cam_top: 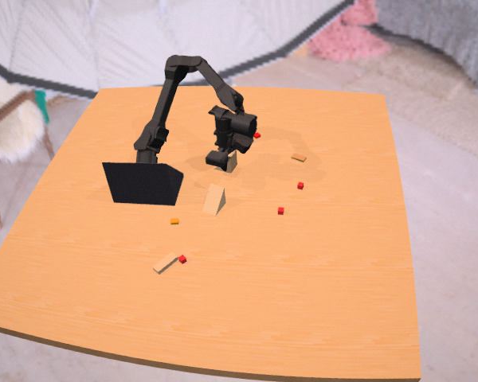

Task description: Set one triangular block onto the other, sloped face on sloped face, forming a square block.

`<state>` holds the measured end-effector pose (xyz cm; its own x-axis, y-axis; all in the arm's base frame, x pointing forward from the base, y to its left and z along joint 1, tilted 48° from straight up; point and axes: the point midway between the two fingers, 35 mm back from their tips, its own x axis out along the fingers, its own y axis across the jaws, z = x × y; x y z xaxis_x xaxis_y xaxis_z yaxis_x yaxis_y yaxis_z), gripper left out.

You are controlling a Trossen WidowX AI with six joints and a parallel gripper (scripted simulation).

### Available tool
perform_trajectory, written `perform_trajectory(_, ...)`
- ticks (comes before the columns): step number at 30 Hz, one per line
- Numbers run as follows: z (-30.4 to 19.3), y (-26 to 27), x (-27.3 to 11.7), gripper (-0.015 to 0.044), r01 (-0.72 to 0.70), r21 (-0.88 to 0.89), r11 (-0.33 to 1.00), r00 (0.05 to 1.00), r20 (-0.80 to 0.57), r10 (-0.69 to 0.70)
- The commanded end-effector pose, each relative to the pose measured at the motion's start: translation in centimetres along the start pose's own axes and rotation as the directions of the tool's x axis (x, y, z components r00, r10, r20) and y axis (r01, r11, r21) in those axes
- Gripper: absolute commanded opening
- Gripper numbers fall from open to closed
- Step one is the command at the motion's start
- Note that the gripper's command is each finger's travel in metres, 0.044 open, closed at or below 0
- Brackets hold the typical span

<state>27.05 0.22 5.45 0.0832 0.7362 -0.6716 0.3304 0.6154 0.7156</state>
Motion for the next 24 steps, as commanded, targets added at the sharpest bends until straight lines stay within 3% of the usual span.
perform_trajectory(1,0.02,0.02,-0.01,0.0,-0.001,0.138,0.99,1.0,0.003,0.001)
perform_trajectory(12,0.02,0.04,-0.01,0.0,-0.003,0.412,0.911,1.0,0.004,0.002)
perform_trajectory(24,0.03,0.05,-0.01,0.0,-0.005,0.674,0.739,1.0,0.005,0.003)
